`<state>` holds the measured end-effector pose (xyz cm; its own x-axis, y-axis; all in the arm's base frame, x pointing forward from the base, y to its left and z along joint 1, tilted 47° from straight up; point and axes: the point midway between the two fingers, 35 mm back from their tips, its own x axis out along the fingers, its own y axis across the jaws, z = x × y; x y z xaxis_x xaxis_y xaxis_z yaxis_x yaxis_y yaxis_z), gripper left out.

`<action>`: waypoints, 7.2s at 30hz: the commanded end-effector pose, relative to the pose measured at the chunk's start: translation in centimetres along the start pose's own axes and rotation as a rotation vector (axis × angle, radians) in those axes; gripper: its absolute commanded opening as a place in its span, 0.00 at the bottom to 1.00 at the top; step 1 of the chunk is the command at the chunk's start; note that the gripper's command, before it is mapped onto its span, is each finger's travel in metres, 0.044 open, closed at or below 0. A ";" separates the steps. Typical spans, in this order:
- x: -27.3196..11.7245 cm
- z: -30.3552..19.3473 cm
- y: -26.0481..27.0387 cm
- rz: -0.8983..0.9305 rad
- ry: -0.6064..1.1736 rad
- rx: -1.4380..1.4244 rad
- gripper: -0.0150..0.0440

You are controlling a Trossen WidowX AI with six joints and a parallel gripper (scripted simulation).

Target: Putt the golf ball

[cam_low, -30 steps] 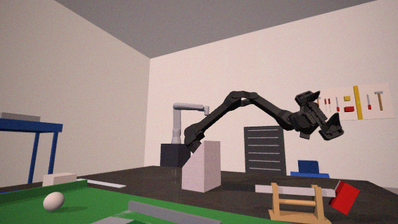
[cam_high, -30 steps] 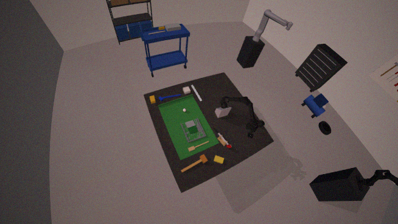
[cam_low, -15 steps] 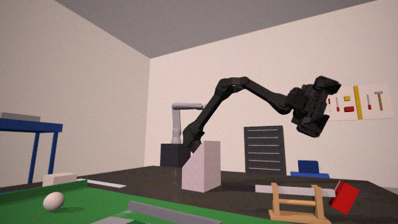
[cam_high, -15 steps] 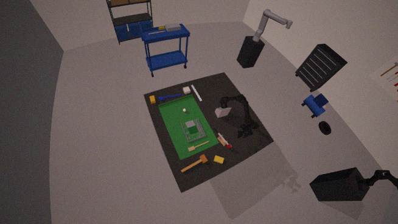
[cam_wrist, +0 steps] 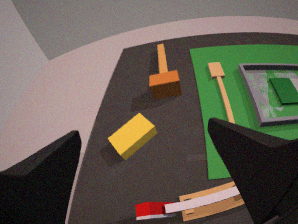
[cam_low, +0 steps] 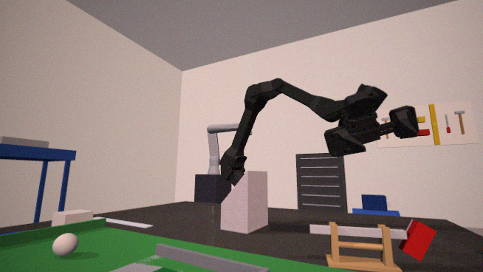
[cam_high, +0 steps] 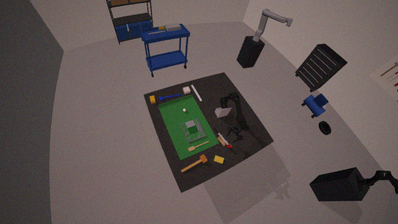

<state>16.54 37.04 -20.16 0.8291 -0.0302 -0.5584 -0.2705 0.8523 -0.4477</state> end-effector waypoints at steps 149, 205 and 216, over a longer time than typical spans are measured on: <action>0.1 7.0 -41.7 0.268 1.026 -0.693 0.25; -12.9 3.1 -63.9 -0.444 1.074 0.070 0.25; -12.2 1.6 -64.5 -0.444 1.074 0.070 0.25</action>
<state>24.52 -16.44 17.01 -0.0116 -0.7340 -0.6791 -0.0011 0.6791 -0.7340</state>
